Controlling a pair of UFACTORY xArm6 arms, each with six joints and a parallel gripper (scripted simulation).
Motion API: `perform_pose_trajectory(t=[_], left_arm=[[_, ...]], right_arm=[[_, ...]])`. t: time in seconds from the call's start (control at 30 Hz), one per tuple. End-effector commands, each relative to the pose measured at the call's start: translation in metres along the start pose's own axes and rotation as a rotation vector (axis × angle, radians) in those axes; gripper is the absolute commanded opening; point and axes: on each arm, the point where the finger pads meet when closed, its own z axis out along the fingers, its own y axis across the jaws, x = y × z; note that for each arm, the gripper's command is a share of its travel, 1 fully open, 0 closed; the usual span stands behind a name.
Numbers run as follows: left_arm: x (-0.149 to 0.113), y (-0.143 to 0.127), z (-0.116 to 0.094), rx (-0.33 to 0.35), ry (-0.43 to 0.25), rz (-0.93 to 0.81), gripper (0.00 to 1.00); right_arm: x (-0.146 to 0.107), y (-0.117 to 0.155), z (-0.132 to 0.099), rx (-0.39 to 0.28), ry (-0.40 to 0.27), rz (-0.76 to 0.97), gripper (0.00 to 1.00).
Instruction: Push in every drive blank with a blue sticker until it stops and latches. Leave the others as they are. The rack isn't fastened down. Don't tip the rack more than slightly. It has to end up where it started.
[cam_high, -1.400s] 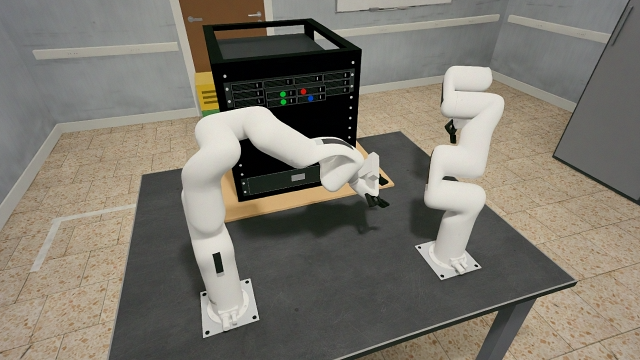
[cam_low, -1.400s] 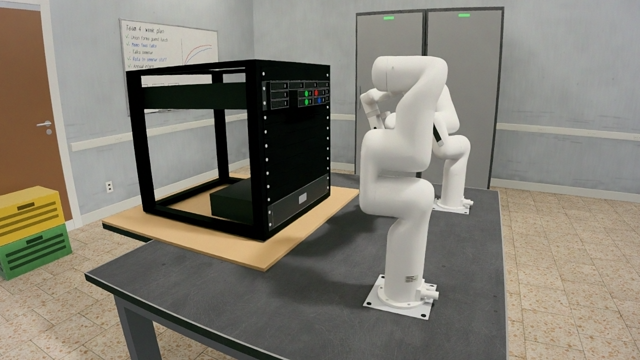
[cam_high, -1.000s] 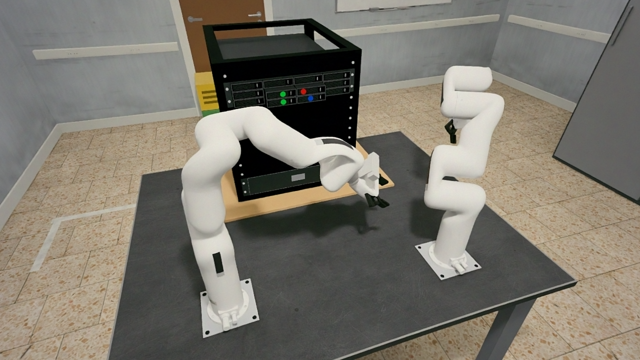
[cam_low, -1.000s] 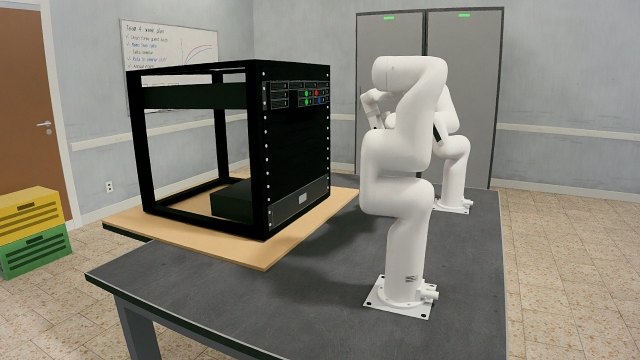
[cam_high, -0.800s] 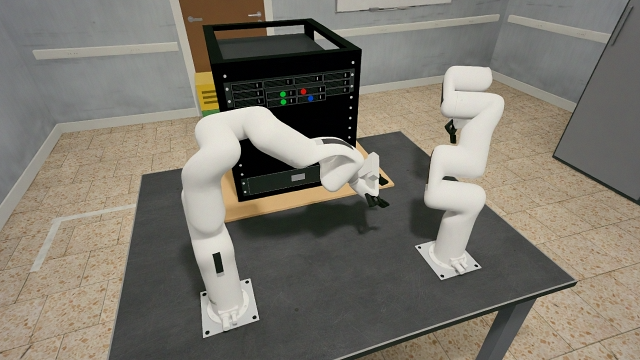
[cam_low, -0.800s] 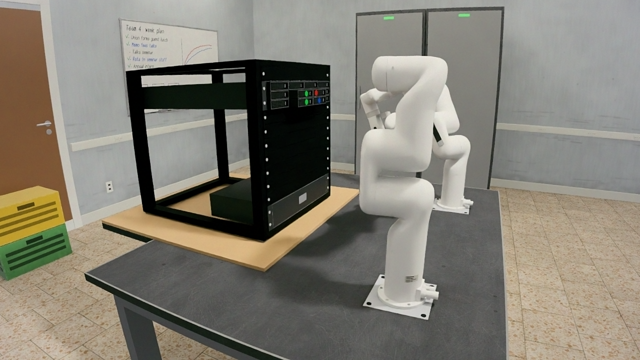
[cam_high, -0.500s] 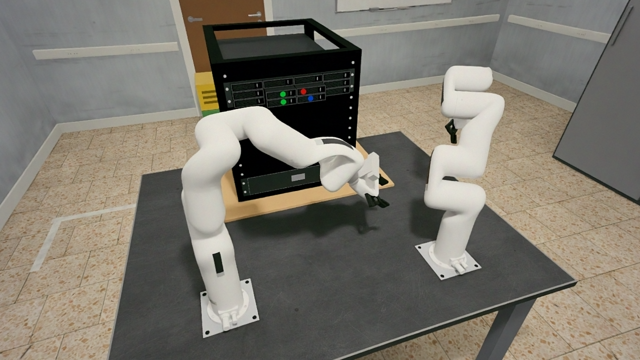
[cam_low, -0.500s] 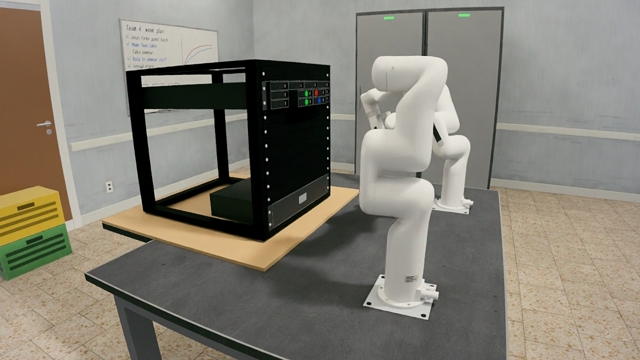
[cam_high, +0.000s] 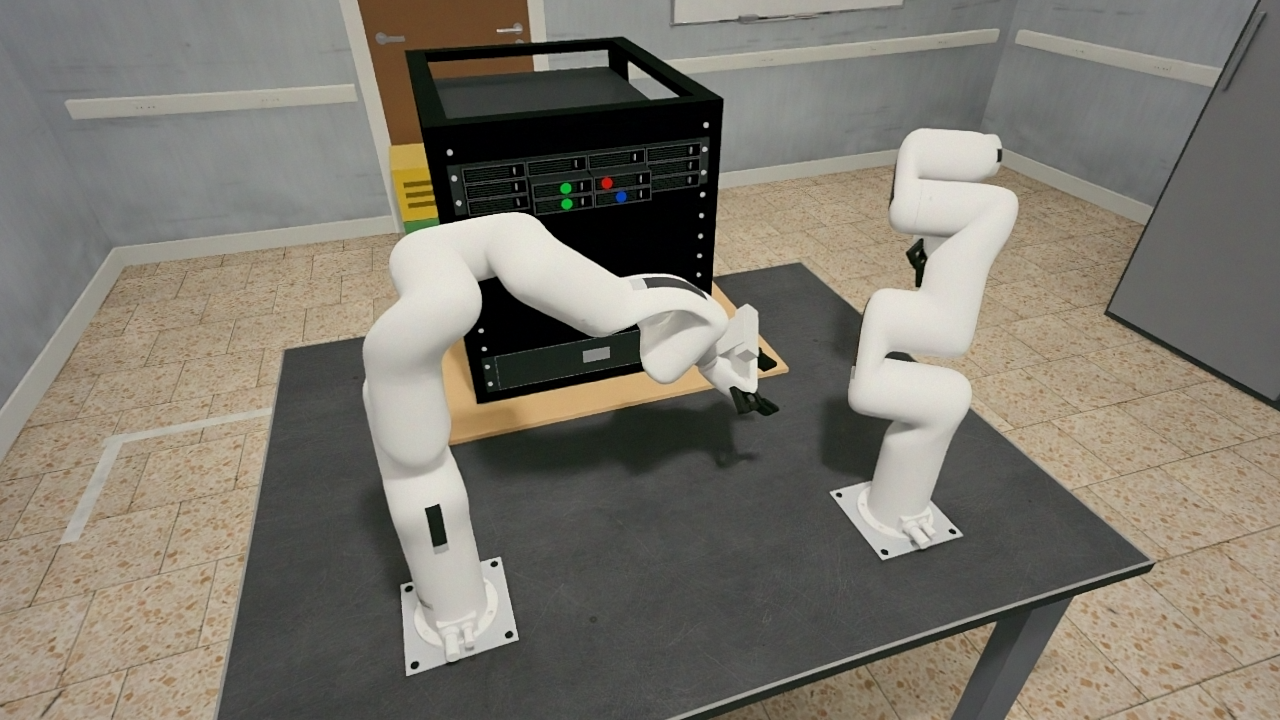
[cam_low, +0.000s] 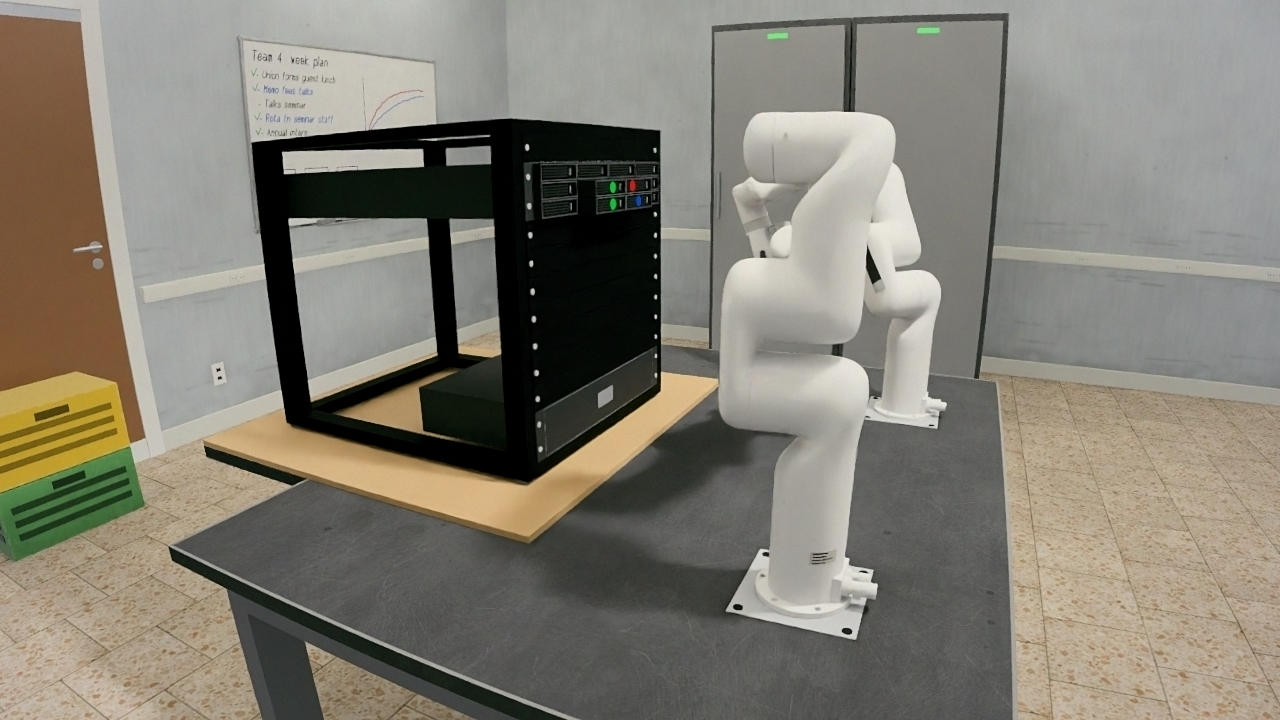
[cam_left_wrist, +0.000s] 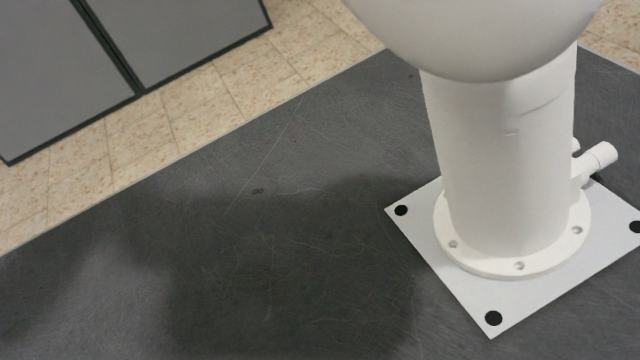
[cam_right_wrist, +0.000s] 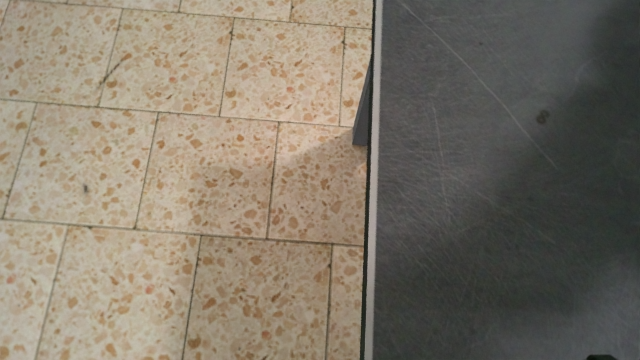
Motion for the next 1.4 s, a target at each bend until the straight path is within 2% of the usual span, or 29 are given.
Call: perform_pose_trajectory(t=[0.0,0.2,0.27,0.77,0.83,0.93,1.37], left_arm=[[0.002,-0.001,-0.001,0.003,0.003,0.001,1.00],[0.002,-0.001,-0.001,0.003,0.003,0.001,1.00],[0.002,-0.001,-0.001,0.003,0.003,0.001,1.00],[0.007,0.003,-0.001,-0.014,0.008,0.009,1.00],[0.007,0.003,-0.001,-0.014,0.008,0.009,1.00],[0.010,0.005,-0.001,-0.026,0.010,0.015,1.00],[0.029,0.027,-0.004,-0.111,0.015,0.055,1.00]], right_arm=[[0.017,-0.010,-0.001,-0.007,-0.023,-0.067,1.00],[0.048,-0.025,0.003,-0.020,-0.056,-0.183,1.00],[0.048,-0.025,0.003,-0.020,-0.056,-0.183,1.00],[0.126,-0.052,0.017,-0.019,-0.142,-0.469,1.00],[0.126,-0.052,0.017,-0.019,-0.142,-0.469,1.00],[0.147,-0.056,0.021,-0.010,-0.164,-0.545,1.00],[0.204,-0.062,0.035,0.029,-0.219,-0.749,1.00]])
